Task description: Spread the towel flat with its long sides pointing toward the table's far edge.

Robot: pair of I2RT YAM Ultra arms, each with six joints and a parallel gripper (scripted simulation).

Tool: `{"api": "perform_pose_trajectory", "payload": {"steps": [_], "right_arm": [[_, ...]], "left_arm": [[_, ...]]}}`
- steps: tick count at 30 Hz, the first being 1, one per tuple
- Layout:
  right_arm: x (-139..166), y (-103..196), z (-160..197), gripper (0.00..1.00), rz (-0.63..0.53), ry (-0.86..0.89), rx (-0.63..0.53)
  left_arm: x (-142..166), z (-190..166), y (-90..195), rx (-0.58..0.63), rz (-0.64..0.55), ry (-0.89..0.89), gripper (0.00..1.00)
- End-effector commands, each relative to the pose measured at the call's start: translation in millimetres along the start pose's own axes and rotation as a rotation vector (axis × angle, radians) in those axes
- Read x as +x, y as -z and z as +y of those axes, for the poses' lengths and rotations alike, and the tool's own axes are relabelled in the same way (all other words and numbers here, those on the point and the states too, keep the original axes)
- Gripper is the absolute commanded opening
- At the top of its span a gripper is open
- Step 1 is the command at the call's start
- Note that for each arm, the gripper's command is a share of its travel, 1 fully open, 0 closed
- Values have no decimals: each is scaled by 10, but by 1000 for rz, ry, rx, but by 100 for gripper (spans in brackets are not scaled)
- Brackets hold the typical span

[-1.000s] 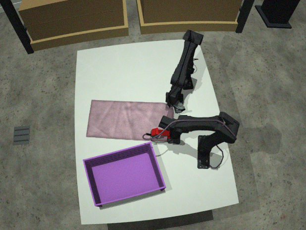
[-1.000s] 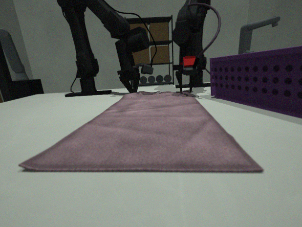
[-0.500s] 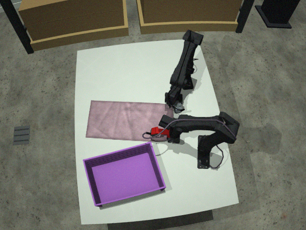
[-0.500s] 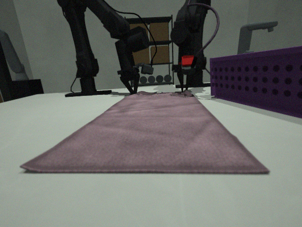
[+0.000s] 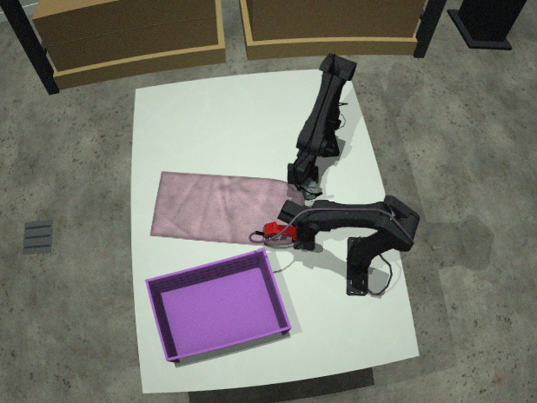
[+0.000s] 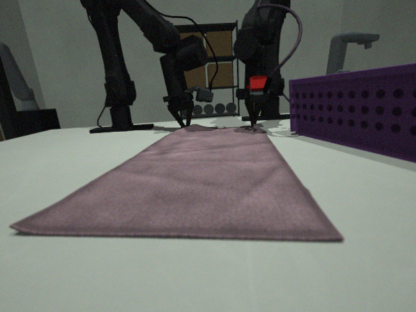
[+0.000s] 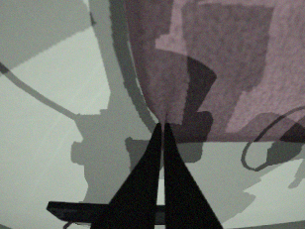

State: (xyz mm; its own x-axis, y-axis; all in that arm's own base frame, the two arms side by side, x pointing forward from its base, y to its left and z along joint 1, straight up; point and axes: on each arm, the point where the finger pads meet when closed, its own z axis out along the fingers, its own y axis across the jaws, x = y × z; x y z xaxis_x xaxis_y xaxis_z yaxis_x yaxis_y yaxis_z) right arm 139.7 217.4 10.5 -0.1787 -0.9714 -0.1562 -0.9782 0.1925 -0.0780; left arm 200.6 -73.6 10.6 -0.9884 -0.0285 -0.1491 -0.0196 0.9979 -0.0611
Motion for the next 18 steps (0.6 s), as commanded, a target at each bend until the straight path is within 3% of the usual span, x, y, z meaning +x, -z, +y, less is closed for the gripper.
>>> {"api": "perform_pose_trajectory", "payload": {"steps": [1,3,4,8,9,18], "right_arm": [[8,-27,108,0,24,0,-48],[9,-27,105,0,24,-1,-48],[-80,7,130,0,15,-1,-52],[-80,7,130,0,15,-1,-52],[-190,307,112,0,-20,-2,-47],[-180,299,95,0,-16,-9,-46]], "left_arm": [[-27,31,46,-21,-2,-13,0],[11,39,26,-24,7,-17,0],[-80,62,206,-21,-26,-5,0],[-78,57,206,-21,-25,-8,0],[-90,51,406,-27,-25,-13,0],[10,86,339,-36,3,-11,0]]}}
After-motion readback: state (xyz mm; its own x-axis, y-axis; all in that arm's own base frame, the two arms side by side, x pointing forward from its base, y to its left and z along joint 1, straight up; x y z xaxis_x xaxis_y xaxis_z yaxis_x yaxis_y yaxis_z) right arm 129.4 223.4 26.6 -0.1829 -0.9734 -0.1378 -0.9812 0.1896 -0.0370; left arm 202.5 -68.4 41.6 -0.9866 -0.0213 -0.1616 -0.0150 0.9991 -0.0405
